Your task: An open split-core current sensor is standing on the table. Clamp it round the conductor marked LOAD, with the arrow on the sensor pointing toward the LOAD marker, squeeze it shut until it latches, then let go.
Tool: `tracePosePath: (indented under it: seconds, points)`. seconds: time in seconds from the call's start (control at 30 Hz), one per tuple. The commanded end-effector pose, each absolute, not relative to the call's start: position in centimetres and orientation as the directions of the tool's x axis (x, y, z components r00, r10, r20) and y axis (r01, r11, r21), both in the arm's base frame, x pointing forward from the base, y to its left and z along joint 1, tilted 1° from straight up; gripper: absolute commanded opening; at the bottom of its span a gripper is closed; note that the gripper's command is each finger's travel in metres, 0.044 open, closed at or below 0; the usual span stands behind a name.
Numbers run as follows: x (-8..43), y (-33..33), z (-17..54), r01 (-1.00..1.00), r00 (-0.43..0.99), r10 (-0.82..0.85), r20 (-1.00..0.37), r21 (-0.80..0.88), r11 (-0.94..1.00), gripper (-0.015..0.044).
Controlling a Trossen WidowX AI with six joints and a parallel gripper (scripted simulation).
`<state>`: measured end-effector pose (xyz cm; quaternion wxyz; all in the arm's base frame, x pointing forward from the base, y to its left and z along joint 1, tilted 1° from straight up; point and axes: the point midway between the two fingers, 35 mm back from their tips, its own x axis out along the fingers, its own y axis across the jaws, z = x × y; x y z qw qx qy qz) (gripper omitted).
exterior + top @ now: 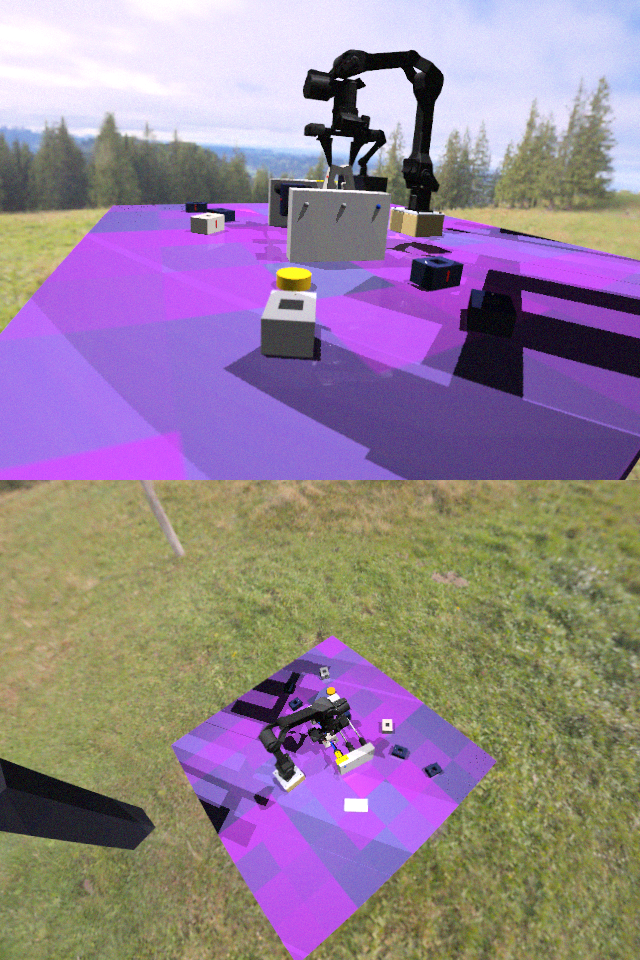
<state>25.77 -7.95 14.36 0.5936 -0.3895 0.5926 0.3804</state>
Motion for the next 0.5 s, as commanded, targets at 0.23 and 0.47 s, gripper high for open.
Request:
tracePosePath:
  seconds: [0.23,0.47]
  points:
    - [25.8,-7.9,12.4,-0.915,0.008,-0.006,-1.0,-0.01,0.404,0.0]
    - [25.8,-7.9,11.2,-0.915,0.008,-0.006,-1.0,-0.01,0.404,0.0]
